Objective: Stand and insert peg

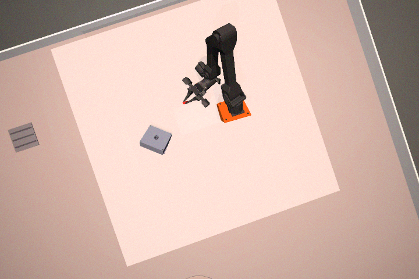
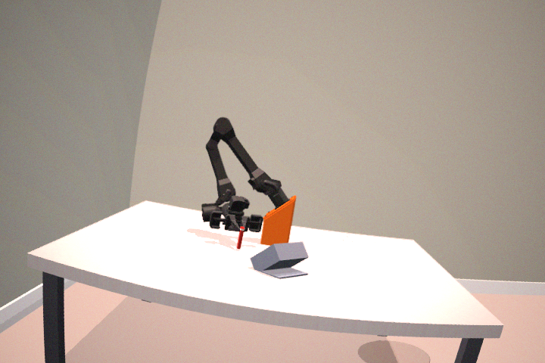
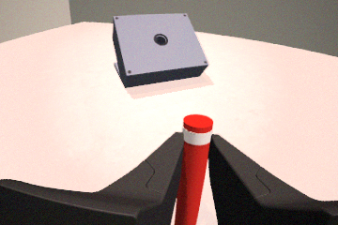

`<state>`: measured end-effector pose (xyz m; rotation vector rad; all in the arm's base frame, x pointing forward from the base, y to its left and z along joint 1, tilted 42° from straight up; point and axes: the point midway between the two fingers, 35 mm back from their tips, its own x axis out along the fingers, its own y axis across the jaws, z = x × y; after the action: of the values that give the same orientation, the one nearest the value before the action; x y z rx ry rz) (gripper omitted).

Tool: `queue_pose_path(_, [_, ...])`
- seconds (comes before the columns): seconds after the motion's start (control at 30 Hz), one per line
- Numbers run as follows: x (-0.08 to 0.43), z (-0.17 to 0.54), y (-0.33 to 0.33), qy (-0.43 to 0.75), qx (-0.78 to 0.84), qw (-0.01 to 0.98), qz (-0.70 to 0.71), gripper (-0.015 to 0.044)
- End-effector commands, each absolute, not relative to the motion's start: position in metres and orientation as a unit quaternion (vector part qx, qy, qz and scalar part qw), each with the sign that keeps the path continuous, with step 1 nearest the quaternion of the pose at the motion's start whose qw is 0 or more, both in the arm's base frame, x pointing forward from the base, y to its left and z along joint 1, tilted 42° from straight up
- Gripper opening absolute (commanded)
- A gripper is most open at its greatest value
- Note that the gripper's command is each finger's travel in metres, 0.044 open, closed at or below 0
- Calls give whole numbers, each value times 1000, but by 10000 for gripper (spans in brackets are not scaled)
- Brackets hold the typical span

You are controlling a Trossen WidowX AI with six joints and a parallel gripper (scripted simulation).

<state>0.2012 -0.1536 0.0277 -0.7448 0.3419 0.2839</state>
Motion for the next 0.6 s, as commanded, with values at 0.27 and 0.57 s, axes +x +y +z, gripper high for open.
queue_pose_path(0.27, [201,24,-156,167,-359,908,136,49])
queue_pose_path(0.57, [198,25,-156,166,-357,909,137,49])
